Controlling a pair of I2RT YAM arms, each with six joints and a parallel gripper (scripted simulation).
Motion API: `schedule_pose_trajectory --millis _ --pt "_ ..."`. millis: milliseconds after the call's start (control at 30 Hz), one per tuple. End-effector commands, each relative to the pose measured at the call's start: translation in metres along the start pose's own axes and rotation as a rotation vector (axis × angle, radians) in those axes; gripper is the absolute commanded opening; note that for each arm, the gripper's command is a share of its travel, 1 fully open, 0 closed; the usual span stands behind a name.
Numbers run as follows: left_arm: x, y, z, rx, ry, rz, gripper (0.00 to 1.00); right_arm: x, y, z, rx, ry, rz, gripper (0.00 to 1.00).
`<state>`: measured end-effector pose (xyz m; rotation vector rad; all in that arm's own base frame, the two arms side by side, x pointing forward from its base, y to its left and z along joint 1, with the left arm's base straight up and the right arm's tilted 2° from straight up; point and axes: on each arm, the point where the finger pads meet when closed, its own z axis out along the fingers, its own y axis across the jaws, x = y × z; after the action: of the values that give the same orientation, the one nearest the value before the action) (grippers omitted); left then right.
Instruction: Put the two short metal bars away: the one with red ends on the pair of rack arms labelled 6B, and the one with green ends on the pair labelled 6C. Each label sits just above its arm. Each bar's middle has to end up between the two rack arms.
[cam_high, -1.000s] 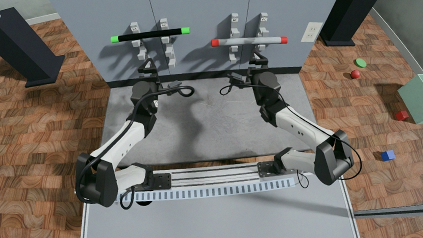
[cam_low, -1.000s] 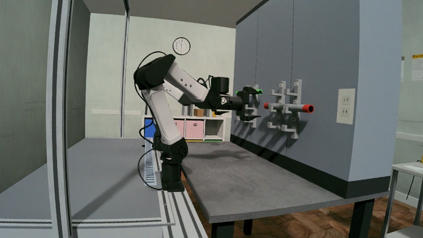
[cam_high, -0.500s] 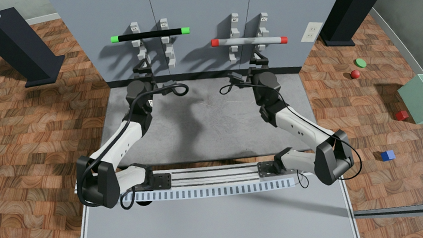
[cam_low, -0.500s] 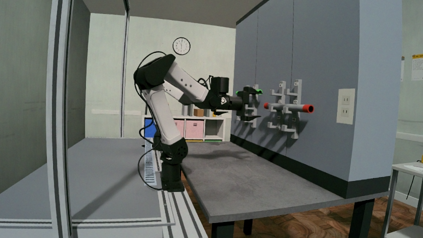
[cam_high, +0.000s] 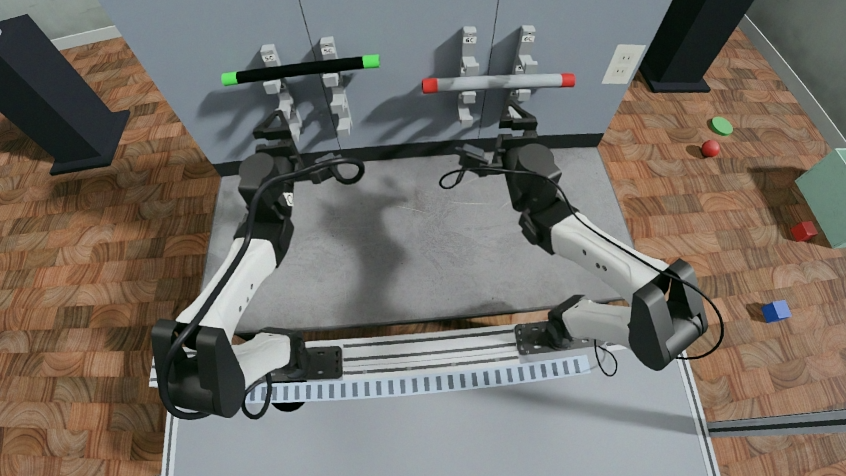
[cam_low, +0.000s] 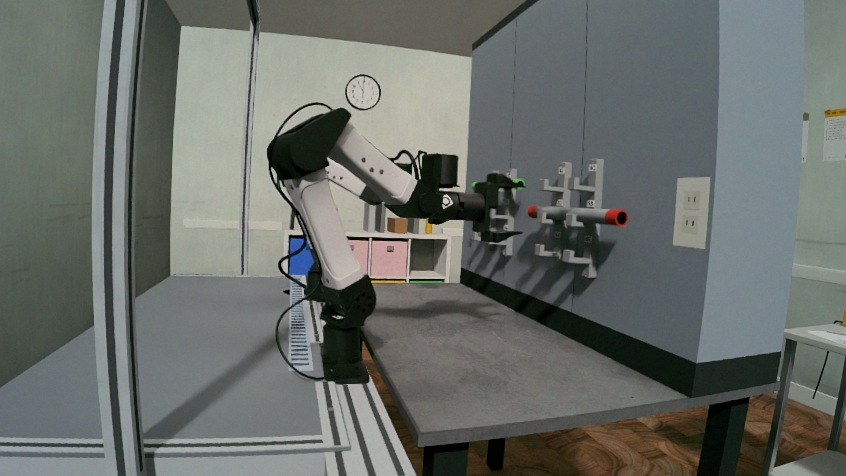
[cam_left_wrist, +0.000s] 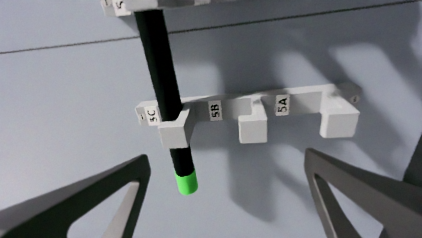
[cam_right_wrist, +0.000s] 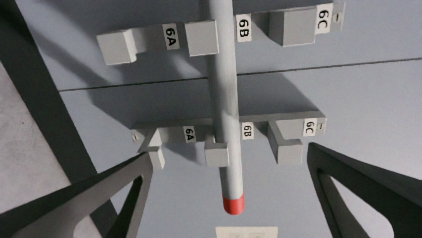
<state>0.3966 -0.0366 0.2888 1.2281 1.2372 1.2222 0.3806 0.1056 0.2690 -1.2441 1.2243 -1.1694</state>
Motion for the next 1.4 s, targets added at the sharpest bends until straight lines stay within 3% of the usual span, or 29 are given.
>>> schedule_pose_trajectory --millis 0,1367 --pt "0.003 0.020 -0.001 -0.026 -0.020 -0.014 1.00 0.002 0.000 -0.001 0.001 0.007 0.007 1.00" --pt "0.054 0.049 0.016 -0.026 -0.020 -0.014 1.00 0.002 0.000 -0.001 0.001 0.007 0.007 1.00"
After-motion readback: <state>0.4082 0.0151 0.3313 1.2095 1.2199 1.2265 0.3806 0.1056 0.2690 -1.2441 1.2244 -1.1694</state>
